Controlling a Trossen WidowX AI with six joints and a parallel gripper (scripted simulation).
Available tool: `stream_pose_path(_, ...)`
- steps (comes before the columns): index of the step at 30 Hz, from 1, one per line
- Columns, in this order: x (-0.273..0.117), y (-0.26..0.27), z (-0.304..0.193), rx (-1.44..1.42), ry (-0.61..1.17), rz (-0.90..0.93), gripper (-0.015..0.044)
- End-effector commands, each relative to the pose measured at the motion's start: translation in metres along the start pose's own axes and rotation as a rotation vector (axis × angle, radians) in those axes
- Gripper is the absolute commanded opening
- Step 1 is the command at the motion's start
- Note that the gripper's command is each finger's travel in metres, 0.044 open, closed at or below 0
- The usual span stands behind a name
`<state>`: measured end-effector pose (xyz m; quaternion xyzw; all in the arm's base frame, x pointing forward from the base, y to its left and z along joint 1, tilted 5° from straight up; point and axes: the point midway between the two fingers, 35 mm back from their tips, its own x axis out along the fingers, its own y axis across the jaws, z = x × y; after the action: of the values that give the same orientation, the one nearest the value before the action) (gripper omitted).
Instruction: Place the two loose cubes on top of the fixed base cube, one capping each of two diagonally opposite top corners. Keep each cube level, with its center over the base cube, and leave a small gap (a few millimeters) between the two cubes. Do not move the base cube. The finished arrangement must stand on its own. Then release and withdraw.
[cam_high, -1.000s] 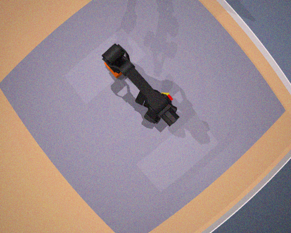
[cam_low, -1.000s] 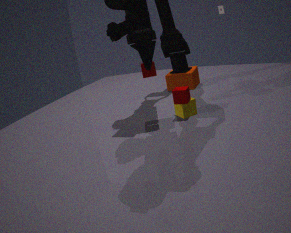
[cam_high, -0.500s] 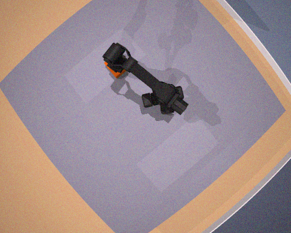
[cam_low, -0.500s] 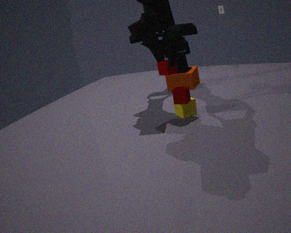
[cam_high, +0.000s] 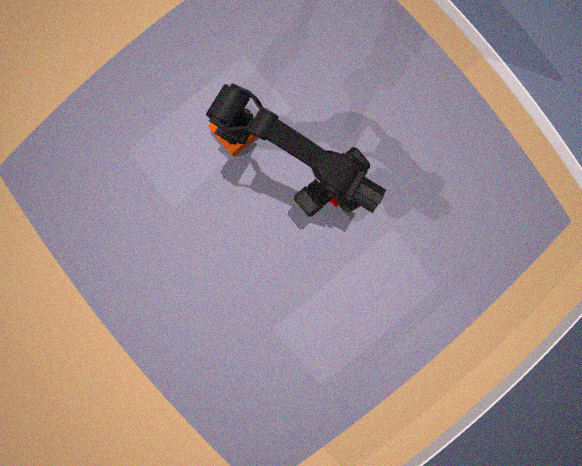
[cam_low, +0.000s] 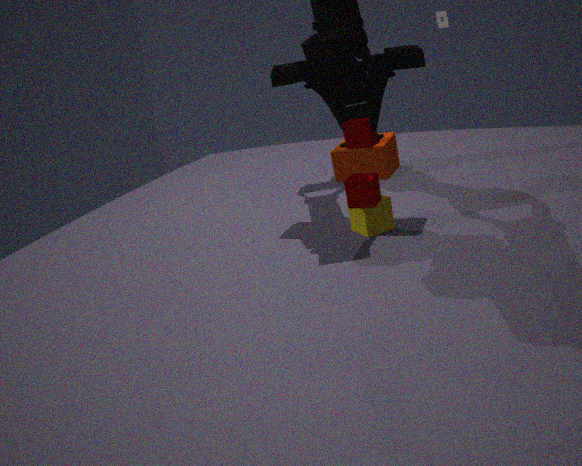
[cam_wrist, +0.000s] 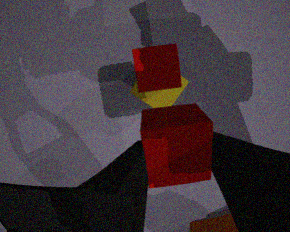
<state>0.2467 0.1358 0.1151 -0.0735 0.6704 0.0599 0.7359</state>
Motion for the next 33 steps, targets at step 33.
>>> stream_pose_path(33, 0.053, 0.001, -0.001, -0.018, 0.0, -0.003, 0.0105)
